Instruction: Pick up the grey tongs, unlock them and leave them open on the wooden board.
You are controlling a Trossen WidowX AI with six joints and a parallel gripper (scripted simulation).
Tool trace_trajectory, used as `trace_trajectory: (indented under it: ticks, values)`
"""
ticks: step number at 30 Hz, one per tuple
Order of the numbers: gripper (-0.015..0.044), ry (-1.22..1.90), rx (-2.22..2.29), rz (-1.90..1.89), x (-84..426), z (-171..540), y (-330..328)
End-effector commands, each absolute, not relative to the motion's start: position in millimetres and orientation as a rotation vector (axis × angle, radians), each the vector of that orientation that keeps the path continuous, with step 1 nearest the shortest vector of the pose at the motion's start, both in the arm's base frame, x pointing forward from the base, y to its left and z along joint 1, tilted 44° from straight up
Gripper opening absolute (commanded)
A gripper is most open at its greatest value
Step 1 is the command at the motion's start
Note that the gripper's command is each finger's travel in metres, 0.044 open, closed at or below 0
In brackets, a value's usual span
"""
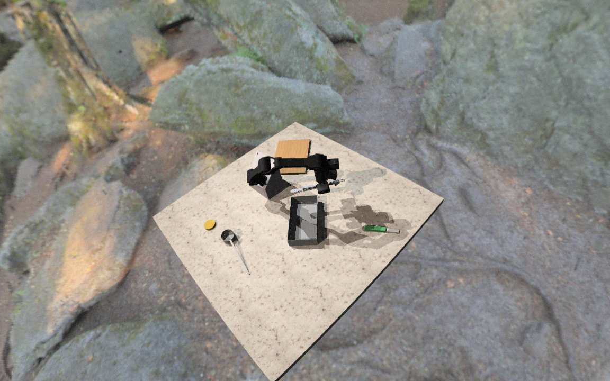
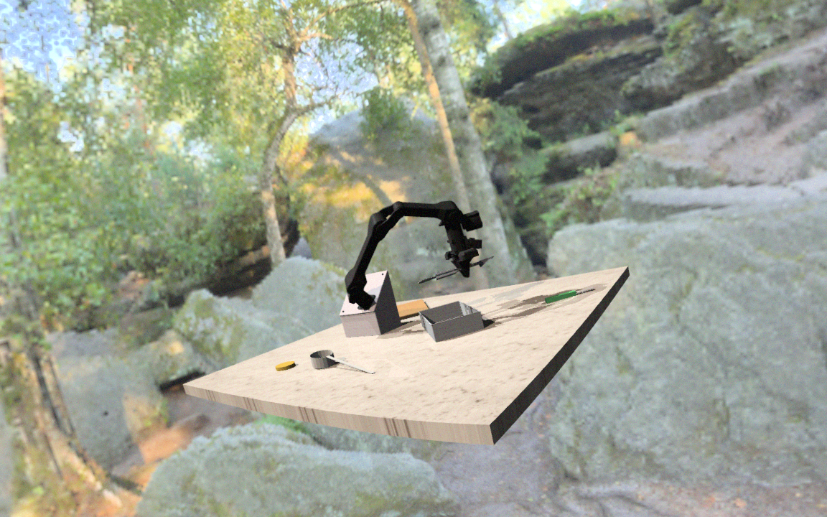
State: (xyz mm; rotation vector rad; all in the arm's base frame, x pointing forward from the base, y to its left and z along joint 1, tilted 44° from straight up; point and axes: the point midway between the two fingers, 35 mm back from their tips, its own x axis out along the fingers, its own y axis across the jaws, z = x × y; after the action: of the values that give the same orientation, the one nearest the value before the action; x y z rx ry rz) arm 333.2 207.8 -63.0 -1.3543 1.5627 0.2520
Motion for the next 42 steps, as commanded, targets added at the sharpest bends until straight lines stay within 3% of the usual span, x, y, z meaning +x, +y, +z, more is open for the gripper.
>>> trace_trajectory:
  ticks: [1,18,32,42]
  values:
    - [-0.0150,1.561,-1.406,0.326,314,-75,233]
    - [-0.0150,1.583,-1.663,0.581,209,-138,305]
    - [-0.0150,1.581,-1.779,0.686,156,-160,322]
    - [-0.0150,1.551,-1.867,0.865,85,-167,338]
